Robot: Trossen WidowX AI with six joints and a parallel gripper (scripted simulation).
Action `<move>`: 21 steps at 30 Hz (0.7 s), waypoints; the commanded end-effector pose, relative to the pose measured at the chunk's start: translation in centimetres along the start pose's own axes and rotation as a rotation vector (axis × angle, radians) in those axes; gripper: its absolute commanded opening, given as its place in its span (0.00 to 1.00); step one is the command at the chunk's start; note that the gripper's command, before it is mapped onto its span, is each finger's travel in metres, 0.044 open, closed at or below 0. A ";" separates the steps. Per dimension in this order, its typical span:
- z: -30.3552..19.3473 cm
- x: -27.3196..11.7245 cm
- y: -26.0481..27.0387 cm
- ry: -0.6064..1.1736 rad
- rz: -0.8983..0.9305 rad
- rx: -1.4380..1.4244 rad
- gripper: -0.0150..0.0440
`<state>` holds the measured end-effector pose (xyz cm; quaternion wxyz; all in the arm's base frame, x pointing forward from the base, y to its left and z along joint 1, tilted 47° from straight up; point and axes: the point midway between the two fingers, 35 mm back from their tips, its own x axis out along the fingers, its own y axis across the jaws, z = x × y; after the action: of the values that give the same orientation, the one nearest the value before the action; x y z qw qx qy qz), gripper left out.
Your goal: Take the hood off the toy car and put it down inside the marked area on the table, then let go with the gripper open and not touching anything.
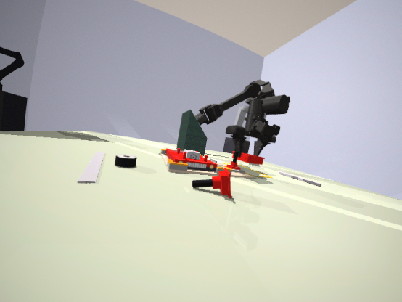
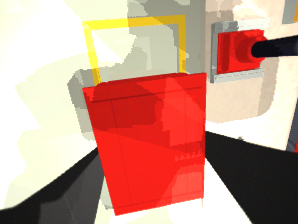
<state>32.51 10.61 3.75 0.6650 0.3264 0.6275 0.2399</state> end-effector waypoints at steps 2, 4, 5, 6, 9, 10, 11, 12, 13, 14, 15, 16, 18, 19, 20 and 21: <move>-0.1 0.4 -0.1 0.001 -0.001 0.006 0.25; -0.2 0.6 -0.1 0.001 -0.001 0.006 0.25; -0.2 0.7 -0.1 0.001 -0.001 0.006 0.25; -0.2 0.7 -0.1 0.001 -0.001 0.006 0.25; -0.2 0.9 -0.1 0.001 0.000 0.006 0.25; -0.2 1.0 -0.1 0.001 0.000 0.006 0.25; -0.2 1.1 -0.1 0.001 0.000 0.006 0.25; -0.2 1.1 -0.1 0.001 0.000 0.006 0.25; -0.2 1.1 -0.1 0.001 0.000 0.006 0.25; -0.2 1.1 -0.1 0.001 0.000 0.006 0.25; -0.2 1.1 -0.1 0.001 0.000 0.006 0.25; -0.2 1.2 -0.1 0.001 0.000 0.006 0.25; -0.2 1.2 -0.1 0.001 0.000 0.006 0.25; -0.2 1.3 -0.1 0.001 0.000 0.006 0.25; -0.2 1.3 -0.1 0.001 0.000 0.006 0.25; -0.2 1.4 -0.1 0.001 0.000 0.006 0.25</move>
<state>32.41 11.55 2.95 0.6635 0.3280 0.6279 0.2407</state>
